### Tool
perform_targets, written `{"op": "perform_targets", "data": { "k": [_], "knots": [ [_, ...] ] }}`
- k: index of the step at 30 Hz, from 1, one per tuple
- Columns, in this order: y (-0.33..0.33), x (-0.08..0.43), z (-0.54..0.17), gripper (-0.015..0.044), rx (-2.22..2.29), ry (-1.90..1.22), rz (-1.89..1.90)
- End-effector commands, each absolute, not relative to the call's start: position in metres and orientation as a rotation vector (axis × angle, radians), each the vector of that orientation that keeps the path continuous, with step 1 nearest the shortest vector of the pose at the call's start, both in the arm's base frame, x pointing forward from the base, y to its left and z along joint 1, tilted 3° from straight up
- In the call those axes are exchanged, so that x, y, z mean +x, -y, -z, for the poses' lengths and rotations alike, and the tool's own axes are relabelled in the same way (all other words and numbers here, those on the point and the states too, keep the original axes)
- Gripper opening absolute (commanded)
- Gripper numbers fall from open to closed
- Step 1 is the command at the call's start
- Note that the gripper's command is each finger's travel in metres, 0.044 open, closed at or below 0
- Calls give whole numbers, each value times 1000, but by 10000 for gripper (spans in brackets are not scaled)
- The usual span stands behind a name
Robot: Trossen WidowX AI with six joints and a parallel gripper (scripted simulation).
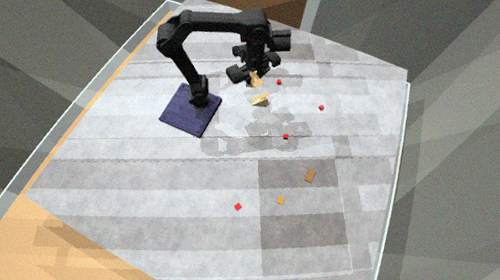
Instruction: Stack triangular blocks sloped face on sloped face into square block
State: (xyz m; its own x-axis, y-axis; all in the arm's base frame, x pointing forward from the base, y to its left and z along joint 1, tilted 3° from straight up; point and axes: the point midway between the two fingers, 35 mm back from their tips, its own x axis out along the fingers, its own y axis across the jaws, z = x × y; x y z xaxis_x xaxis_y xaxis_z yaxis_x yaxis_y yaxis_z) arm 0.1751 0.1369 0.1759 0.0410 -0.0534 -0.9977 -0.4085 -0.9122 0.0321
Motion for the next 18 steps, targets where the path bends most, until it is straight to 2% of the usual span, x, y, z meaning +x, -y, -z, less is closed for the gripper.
{"op": "perform_targets", "data": {
  "k": [1, 18],
  "knots": [
    [-137, 169, -175, 0, -2124, -366, -2038],
    [-141, 147, -175, 0, -2411, 260, -2357]
  ]
}}
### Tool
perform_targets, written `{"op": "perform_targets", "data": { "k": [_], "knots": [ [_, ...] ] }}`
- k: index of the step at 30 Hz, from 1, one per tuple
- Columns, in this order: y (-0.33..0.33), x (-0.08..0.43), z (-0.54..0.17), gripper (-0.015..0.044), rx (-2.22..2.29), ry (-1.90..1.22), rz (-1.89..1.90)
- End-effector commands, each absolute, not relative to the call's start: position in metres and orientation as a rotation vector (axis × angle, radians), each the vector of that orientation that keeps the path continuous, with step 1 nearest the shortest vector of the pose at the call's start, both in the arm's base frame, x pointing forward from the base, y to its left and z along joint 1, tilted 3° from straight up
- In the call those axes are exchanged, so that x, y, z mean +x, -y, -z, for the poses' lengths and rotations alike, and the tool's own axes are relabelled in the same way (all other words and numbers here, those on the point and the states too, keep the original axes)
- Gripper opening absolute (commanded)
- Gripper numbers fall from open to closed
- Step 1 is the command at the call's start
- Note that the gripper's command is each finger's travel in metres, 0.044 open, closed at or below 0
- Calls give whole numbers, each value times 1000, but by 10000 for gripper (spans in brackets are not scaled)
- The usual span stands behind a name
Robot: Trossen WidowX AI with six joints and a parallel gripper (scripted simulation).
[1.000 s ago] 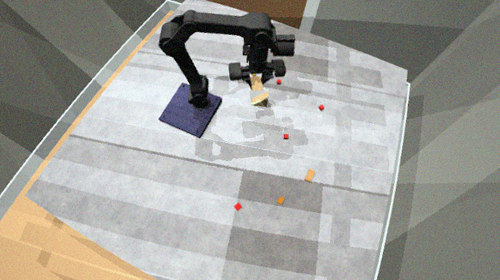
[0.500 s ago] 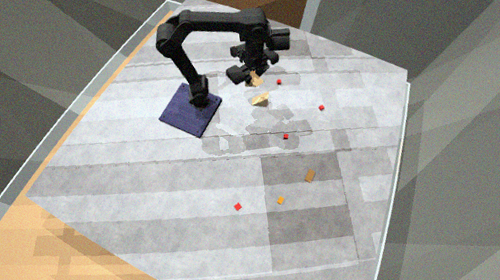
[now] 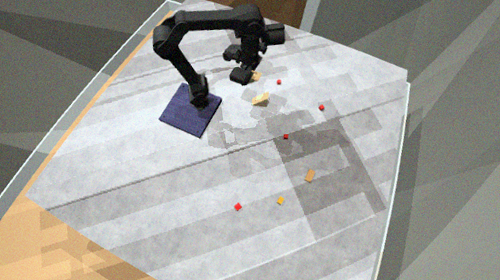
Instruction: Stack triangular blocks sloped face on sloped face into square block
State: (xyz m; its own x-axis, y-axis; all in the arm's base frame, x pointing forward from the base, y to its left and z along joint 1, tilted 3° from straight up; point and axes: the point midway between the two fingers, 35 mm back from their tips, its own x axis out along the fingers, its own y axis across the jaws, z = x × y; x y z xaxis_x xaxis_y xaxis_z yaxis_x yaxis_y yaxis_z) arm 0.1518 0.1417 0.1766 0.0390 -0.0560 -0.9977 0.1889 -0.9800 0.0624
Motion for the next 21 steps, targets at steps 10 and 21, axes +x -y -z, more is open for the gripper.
{"op": "perform_targets", "data": {
  "k": [10, 21],
  "knots": [
    [-142, 138, -175, 0, 1932, -424, 1904],
    [-151, 155, -139, 0, 1934, -424, 1903]
  ]
}}
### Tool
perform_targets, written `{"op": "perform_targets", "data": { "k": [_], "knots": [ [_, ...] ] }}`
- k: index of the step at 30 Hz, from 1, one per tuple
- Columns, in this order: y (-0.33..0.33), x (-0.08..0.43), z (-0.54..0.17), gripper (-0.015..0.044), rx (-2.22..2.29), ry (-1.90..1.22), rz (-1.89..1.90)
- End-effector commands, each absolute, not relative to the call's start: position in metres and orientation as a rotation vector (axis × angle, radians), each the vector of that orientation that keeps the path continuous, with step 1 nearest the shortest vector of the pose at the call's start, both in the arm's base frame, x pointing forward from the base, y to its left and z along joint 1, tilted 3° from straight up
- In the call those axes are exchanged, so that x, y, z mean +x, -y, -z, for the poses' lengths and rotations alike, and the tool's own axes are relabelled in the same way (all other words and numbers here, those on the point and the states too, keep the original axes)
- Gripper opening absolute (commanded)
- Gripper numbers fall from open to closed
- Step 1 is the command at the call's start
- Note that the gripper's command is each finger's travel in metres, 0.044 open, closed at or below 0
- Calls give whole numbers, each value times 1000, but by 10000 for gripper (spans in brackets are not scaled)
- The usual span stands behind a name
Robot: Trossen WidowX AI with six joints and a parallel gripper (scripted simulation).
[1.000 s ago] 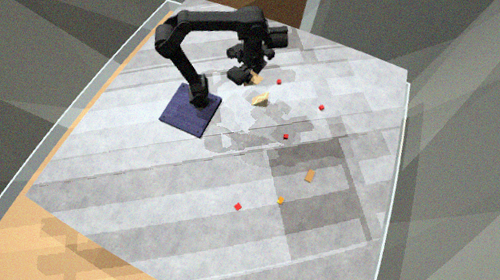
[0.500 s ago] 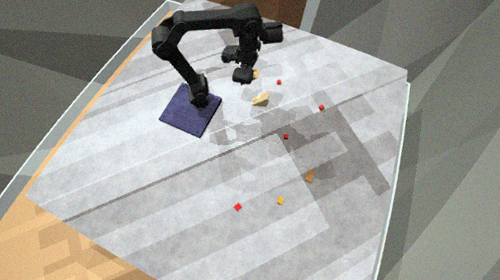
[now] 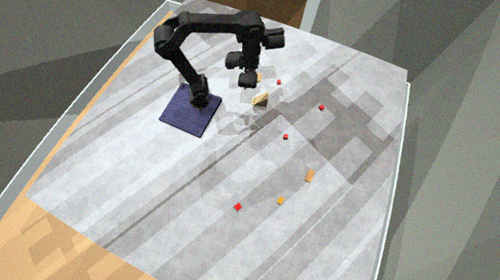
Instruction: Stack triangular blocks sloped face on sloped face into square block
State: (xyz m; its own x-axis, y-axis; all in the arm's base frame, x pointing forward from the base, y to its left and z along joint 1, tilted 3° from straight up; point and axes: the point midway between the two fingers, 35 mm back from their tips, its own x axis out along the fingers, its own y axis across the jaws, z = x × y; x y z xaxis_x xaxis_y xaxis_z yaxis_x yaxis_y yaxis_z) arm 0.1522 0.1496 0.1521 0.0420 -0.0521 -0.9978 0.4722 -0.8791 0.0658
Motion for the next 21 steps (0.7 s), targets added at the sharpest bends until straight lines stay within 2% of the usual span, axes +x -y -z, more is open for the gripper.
{"op": "perform_targets", "data": {
  "k": [1, 21],
  "knots": [
    [-151, 156, -135, 0, 1934, -424, 1902],
    [-156, 179, -74, 0, 1936, -424, 1900]
  ]
}}
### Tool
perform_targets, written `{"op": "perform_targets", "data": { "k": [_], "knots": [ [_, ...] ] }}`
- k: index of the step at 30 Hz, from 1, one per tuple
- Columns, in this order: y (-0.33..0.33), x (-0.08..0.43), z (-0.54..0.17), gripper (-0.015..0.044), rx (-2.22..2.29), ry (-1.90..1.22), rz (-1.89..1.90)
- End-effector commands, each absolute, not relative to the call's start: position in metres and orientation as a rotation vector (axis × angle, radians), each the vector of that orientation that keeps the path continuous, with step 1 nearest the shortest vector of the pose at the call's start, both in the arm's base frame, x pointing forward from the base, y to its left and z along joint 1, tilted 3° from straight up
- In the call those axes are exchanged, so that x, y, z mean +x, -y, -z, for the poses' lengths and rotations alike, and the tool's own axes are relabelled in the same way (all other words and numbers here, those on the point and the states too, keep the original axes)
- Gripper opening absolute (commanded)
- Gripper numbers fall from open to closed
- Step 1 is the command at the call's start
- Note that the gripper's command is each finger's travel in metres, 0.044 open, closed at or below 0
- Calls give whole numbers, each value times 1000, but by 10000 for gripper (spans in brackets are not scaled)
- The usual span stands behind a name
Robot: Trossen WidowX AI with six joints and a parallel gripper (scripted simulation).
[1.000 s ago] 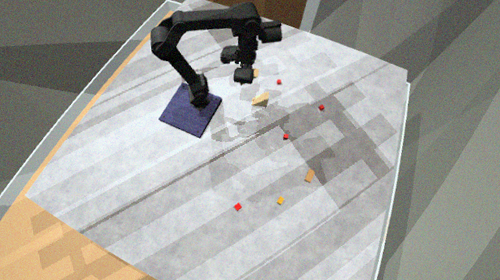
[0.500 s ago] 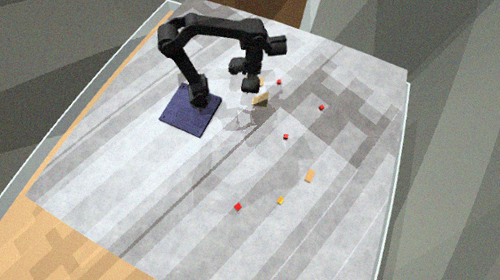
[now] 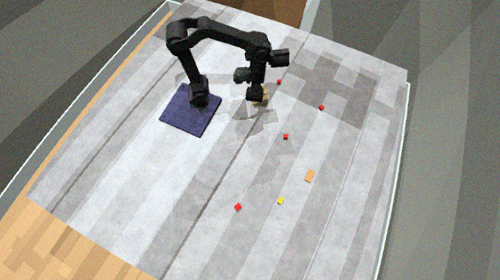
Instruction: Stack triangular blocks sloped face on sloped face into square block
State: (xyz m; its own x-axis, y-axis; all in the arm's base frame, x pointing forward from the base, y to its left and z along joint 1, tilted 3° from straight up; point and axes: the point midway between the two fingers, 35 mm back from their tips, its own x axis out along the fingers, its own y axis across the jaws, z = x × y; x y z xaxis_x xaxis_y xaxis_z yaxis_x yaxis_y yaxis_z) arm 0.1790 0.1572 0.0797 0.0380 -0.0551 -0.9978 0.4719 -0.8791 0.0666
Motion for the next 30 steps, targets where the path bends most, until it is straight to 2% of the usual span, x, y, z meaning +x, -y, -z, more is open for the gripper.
{"op": "perform_targets", "data": {
  "k": [1, 30],
  "knots": [
    [-156, 179, -74, 0, 1936, -424, 1900],
    [-154, 178, -74, 0, 1935, -396, 1905]
  ]
}}
